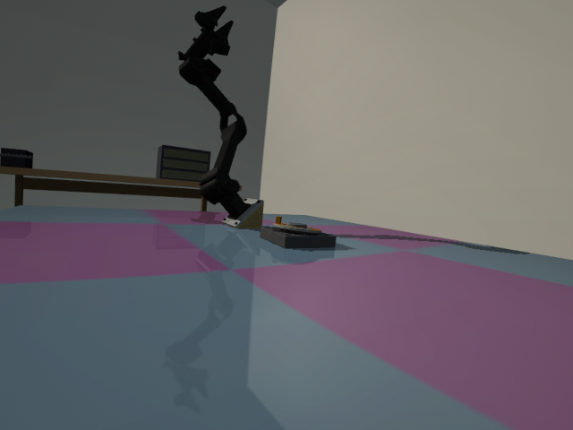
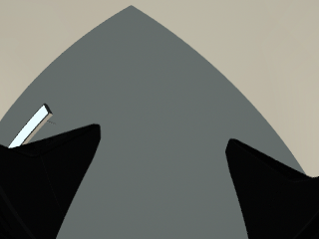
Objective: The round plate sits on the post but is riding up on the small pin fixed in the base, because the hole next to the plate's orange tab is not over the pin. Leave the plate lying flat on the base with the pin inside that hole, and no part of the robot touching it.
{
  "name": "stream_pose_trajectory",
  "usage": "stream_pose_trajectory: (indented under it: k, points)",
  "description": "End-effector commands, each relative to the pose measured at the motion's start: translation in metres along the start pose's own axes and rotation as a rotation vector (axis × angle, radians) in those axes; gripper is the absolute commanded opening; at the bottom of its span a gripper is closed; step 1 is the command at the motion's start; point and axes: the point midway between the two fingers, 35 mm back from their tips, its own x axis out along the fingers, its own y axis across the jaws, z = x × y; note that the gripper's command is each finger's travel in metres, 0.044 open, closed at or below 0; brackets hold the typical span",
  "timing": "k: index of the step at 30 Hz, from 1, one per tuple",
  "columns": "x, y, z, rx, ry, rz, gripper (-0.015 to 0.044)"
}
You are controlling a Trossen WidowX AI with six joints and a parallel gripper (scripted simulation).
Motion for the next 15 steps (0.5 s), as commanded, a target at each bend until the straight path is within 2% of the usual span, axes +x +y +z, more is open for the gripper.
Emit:
stream_pose_trajectory:
  k: [1,4,9,15]
  points:
    - [-0.002,0.004,-0.005,0.021,0.016,-0.001,0.0374]
    - [-0.033,0.049,-0.056,0.284,0.192,-0.019,0.0295]
    - [-0.056,0.084,-0.084,0.483,0.307,-0.033,0.0164]
    - [-0.102,0.166,-0.119,0.879,0.526,-0.057,0.0006]
